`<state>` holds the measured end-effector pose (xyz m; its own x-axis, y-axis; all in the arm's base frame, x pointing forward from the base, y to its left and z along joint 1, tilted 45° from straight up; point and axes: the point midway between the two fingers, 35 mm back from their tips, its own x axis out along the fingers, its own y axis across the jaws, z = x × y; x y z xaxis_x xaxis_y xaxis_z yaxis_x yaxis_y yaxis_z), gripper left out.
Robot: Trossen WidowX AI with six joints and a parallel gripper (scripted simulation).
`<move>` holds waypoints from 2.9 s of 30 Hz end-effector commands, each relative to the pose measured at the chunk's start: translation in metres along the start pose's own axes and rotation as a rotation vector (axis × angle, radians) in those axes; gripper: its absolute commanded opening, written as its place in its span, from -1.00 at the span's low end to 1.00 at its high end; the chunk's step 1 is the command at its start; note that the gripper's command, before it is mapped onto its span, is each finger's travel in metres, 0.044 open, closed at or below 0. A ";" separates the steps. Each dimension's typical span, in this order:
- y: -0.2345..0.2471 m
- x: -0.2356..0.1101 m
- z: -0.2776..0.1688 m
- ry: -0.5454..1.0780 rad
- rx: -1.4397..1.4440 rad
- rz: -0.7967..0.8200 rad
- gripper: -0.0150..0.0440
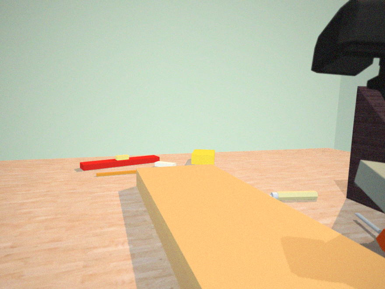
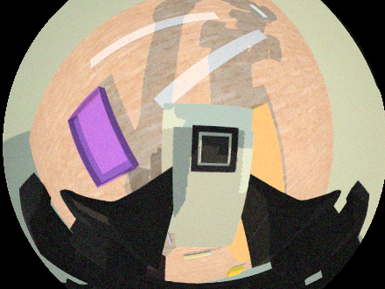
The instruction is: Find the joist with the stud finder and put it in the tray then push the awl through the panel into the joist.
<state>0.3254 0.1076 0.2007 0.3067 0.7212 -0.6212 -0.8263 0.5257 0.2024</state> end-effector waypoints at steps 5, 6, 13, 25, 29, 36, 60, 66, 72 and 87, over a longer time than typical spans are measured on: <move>0.050 -0.001 0.013 -0.035 -0.115 0.043 -0.49; 0.056 -0.001 0.014 -0.040 -0.130 0.049 -0.49; 0.099 -0.005 0.019 -0.076 -0.234 0.093 -0.49; 0.168 -0.017 0.015 -0.149 -0.403 0.176 -0.49; 0.186 -0.022 0.012 -0.172 -0.448 0.201 -0.49; 0.186 -0.016 0.011 -0.171 -0.451 0.203 -0.49; 0.187 0.028 0.007 -0.162 -0.453 0.205 -0.49; 0.188 0.038 0.005 -0.162 -0.453 0.206 -0.49; 0.190 0.048 0.002 -0.162 -0.452 0.206 -0.49; 0.194 0.068 -0.001 -0.164 -0.450 0.207 -0.49</move>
<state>0.1854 0.2553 0.2022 0.1567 0.8717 -0.4643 -0.9876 0.1421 -0.0666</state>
